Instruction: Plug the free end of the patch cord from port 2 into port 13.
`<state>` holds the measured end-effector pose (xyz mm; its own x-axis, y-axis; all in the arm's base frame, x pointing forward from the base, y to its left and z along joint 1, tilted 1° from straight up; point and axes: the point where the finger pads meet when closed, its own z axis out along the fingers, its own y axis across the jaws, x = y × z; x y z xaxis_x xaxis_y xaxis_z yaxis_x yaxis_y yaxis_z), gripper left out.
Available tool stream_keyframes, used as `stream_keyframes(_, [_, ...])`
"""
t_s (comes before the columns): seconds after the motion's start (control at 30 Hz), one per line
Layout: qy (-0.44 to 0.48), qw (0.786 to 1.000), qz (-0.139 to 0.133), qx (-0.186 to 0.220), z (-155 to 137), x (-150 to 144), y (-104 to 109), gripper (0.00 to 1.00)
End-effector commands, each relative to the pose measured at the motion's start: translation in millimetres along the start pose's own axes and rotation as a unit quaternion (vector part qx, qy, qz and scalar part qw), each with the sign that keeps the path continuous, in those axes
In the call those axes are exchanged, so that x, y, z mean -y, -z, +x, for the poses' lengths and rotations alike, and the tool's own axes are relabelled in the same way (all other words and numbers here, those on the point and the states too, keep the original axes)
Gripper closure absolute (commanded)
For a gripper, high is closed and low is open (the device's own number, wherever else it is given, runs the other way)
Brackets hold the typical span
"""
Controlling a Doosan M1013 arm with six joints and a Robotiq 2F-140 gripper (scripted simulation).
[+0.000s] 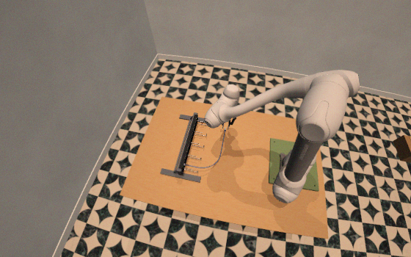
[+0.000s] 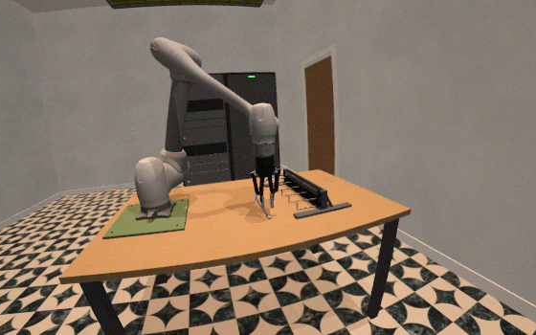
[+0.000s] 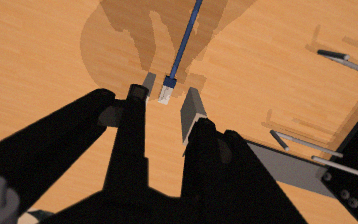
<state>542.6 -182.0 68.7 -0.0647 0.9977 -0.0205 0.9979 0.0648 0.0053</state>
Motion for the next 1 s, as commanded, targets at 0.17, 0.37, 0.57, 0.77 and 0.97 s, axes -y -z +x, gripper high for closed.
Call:
stream_keyframes(0.17, [0.000,1.000,0.000,0.000,0.0,-0.1,-13.7,0.78])
stream_keyframes(0.37, [0.000,1.000,0.000,0.000,0.0,-0.1,-22.5,0.78])
stream_keyframes(0.57, [0.000,1.000,0.000,0.000,0.0,-0.1,-27.9,0.78])
stream_keyframes(0.77, [0.000,1.000,0.000,0.000,0.0,-0.1,-29.5,0.78])
stream_keyframes(0.97, [0.000,1.000,0.000,0.000,0.0,-0.1,-30.1,0.78])
